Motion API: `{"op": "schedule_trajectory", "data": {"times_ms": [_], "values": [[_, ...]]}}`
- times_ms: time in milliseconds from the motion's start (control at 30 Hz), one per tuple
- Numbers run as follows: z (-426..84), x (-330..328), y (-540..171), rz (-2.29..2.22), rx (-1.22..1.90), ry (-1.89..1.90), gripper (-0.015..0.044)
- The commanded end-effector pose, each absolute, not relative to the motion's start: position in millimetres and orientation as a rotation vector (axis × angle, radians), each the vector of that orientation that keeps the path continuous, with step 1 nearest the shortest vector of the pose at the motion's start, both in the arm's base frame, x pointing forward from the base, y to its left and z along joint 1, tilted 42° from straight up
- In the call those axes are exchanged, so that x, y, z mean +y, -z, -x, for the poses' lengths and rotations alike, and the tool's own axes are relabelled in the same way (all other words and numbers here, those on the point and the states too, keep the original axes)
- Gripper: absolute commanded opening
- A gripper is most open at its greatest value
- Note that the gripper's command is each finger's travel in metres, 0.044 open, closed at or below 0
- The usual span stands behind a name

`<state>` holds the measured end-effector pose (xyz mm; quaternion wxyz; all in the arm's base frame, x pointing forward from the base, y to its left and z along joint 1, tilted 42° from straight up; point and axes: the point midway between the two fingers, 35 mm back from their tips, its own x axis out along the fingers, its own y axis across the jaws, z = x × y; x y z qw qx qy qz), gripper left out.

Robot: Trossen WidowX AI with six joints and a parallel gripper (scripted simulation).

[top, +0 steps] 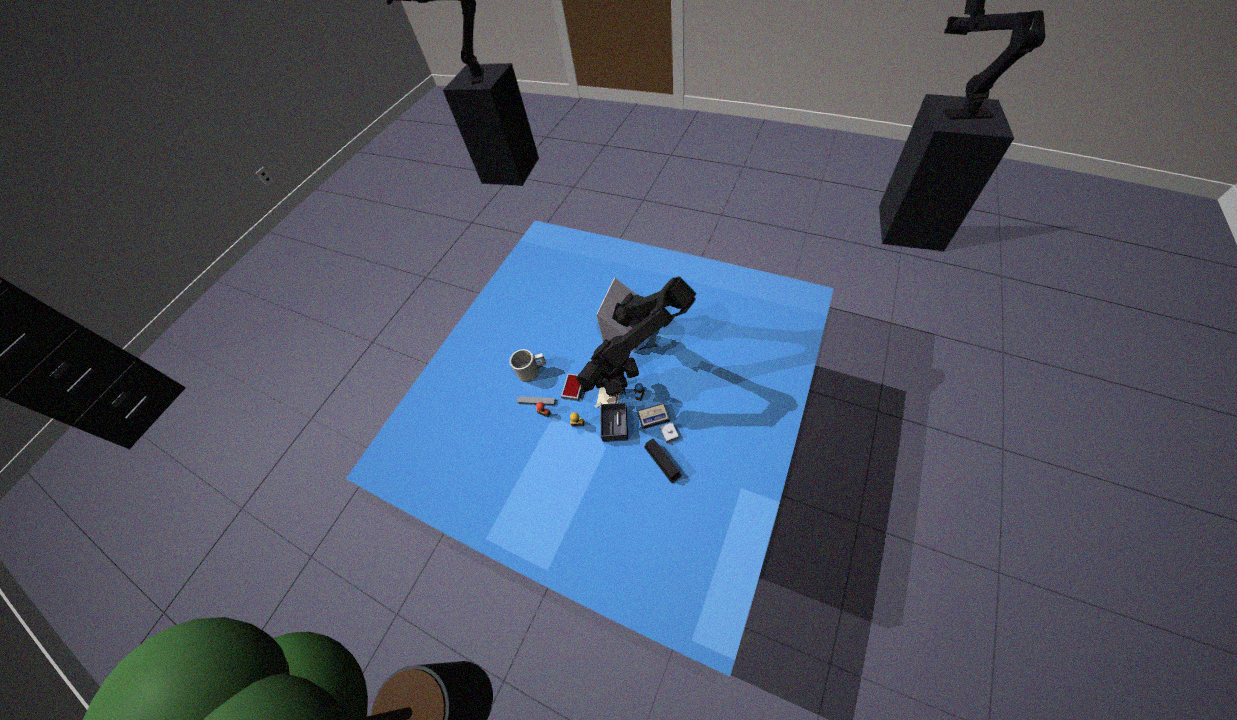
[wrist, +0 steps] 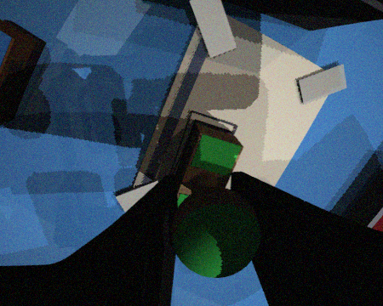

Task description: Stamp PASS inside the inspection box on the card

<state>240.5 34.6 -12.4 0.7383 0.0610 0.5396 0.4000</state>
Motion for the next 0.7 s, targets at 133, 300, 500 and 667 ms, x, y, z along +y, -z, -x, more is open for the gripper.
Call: {"op": "schedule_trajectory", "data": {"times_ms": [133, 300, 500, 667], "values": [[-241.1, 35.5, 12.5, -0.138, 1.182, -0.878, 0.0], [-241.1, 35.3, 12.3, -0.138, 1.182, -0.878, 0.0], [-240.9, 33.4, 10.2, -0.138, 1.182, -0.878, 0.0], [-240.7, 31.7, 8.4, -0.138, 1.183, -0.877, 0.0]]}}
